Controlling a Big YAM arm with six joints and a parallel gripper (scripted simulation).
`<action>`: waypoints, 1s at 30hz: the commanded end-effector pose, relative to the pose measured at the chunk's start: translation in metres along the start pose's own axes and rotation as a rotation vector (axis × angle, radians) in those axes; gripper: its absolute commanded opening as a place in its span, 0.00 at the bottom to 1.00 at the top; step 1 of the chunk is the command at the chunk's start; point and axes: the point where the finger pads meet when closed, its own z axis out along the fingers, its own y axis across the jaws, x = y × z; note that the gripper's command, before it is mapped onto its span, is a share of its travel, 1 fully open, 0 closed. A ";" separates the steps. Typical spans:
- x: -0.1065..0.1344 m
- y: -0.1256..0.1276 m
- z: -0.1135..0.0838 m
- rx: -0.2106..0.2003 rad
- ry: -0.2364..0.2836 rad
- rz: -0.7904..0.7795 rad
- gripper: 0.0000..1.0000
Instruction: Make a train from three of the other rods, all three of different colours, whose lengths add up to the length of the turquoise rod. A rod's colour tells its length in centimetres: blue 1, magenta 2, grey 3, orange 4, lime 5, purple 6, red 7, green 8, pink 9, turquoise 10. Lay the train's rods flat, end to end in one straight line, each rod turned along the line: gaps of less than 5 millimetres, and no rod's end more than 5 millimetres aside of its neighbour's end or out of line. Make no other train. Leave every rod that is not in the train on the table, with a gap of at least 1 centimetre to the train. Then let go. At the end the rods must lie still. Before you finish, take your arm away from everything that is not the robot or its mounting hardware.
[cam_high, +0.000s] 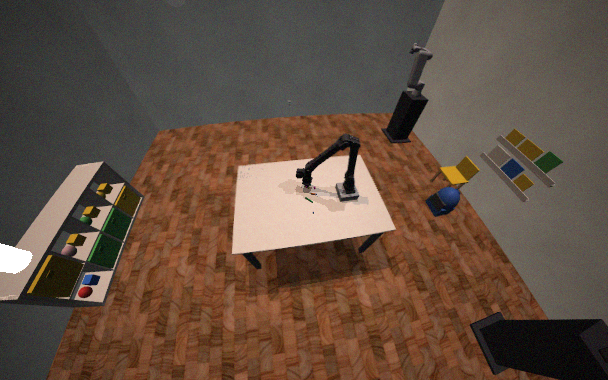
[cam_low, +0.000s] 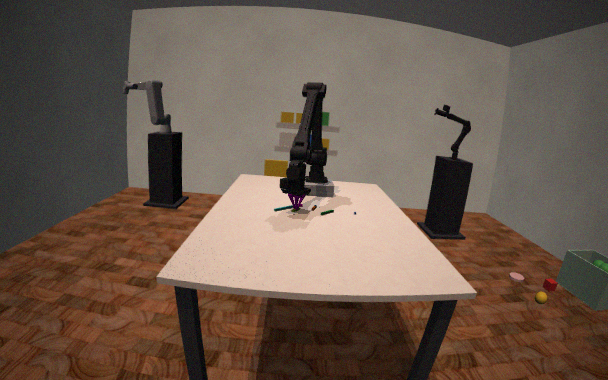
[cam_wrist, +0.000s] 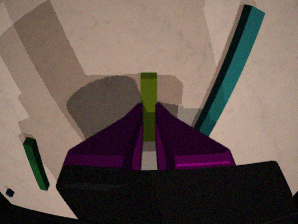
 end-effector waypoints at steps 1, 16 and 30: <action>0.000 0.001 0.006 0.001 0.006 -0.001 0.04; 0.000 0.001 0.006 0.001 0.006 -0.001 0.04; -0.022 0.012 -0.067 -0.020 -0.054 0.001 0.04</action>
